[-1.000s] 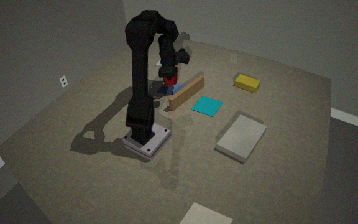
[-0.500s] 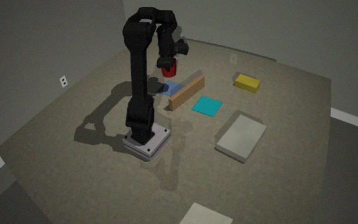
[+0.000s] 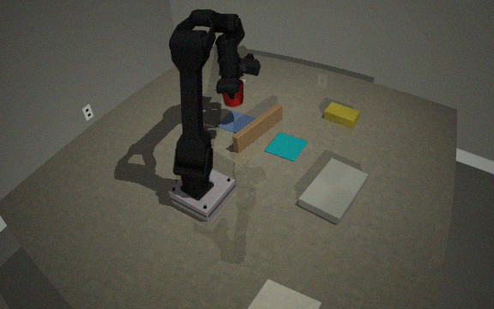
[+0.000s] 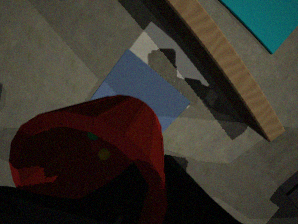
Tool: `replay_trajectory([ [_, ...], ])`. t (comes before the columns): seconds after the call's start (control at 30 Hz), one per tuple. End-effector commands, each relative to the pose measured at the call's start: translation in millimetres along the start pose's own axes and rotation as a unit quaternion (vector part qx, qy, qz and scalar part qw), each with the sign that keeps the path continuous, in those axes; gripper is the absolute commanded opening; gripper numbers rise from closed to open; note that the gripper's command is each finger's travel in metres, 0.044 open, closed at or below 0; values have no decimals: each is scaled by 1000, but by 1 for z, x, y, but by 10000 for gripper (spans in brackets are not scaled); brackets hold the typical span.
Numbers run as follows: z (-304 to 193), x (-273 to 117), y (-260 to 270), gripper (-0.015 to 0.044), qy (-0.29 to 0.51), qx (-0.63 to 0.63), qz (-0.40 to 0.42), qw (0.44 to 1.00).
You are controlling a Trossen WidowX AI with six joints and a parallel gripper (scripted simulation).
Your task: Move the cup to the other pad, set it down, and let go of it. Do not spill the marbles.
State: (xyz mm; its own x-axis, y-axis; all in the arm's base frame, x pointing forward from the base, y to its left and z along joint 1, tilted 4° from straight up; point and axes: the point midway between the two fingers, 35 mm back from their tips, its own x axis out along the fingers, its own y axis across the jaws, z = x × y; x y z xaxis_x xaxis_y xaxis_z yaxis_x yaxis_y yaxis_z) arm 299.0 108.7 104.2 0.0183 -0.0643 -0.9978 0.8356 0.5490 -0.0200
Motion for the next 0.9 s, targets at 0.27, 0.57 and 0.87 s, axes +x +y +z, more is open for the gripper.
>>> replay_trajectory([
  [0.27, 10, 0, -8, 0, -1, 1, 0, 1000],
  [0.57, 28, -1, -22, 0, -2, 2, 0, 1000],
  [0.87, 44, -2, -35, 0, -3, 2, 0, 1000],
])
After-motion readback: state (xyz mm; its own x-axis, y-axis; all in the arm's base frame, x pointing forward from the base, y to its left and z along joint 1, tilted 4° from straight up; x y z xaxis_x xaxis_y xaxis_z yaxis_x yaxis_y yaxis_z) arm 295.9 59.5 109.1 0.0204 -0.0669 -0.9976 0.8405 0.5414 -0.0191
